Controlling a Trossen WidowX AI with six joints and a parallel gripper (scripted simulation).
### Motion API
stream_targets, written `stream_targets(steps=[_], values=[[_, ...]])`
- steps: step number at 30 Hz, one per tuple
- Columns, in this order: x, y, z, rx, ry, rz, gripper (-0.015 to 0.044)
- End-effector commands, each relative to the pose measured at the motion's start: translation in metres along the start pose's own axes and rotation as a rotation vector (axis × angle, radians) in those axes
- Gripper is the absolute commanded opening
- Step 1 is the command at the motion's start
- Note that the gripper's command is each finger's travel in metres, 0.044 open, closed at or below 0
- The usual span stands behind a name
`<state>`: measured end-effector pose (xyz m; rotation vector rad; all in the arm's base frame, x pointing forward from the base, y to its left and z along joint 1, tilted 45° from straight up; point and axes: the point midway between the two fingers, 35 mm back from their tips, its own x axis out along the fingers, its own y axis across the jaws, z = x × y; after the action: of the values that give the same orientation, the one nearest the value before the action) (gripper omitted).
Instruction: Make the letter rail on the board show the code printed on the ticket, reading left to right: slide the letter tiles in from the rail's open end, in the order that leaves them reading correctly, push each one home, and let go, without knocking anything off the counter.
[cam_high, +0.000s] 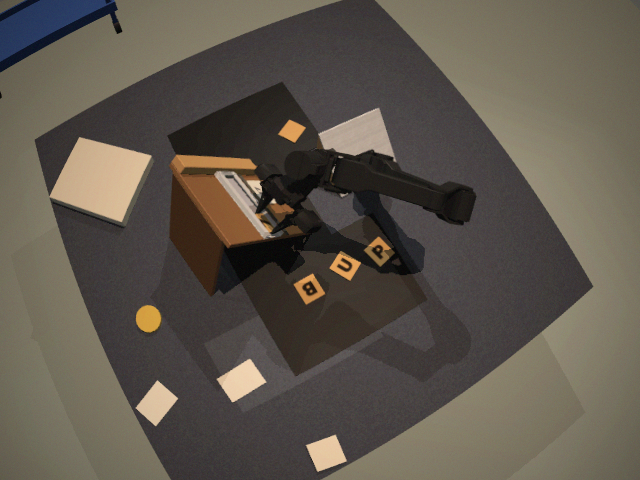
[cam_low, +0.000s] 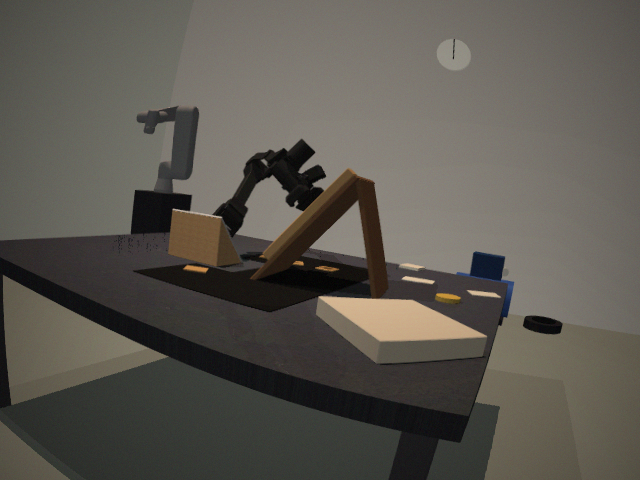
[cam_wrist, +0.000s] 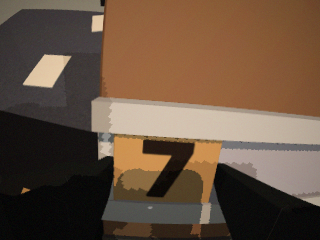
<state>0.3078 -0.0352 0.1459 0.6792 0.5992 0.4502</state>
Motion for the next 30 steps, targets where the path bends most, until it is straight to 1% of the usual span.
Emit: stream_targets(steps=[1, 30], values=[[0.000, -0.002, 0.002, -0.008, -0.002, 0.004, 0.0000], [0.000, -0.018, 0.002, -0.009, -0.002, 0.003, 0.0000]])
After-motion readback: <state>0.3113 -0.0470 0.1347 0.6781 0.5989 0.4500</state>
